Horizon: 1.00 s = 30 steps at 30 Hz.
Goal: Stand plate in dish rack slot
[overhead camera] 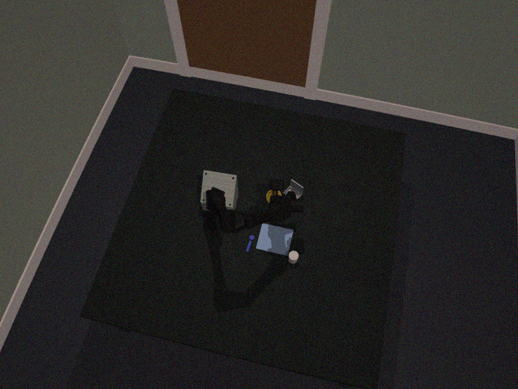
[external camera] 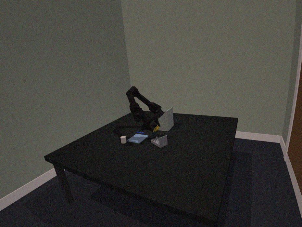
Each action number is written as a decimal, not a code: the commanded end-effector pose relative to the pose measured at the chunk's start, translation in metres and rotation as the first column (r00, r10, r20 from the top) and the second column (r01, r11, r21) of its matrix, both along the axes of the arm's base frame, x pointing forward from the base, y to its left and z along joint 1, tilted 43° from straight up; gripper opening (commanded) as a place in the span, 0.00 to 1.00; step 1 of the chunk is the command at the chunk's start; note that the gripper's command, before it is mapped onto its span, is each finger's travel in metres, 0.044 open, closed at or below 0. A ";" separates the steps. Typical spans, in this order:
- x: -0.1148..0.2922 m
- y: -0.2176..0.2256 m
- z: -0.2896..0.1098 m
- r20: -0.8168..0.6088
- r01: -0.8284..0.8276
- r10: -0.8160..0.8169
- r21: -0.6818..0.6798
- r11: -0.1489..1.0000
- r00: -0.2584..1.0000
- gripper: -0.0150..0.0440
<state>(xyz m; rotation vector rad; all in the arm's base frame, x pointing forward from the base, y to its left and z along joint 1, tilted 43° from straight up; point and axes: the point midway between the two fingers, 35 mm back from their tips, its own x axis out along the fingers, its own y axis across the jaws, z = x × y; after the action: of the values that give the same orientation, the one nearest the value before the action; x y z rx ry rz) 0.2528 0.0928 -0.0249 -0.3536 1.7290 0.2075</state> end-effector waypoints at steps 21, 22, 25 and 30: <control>0.006 -0.017 -0.023 0.201 -0.412 0.361 0.403 0.817 0.911 0.25; 0.006 -0.017 -0.023 0.219 -0.431 0.372 0.411 0.803 0.902 0.25; 0.007 -0.020 -0.024 0.277 -0.489 0.405 0.430 0.759 0.871 0.25; 0.009 -0.024 -0.025 0.381 -0.586 0.449 0.440 0.680 0.808 0.25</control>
<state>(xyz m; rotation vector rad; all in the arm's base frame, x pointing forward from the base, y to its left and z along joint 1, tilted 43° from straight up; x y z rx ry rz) 0.2630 0.0708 -0.0500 -0.4072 1.2882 0.9662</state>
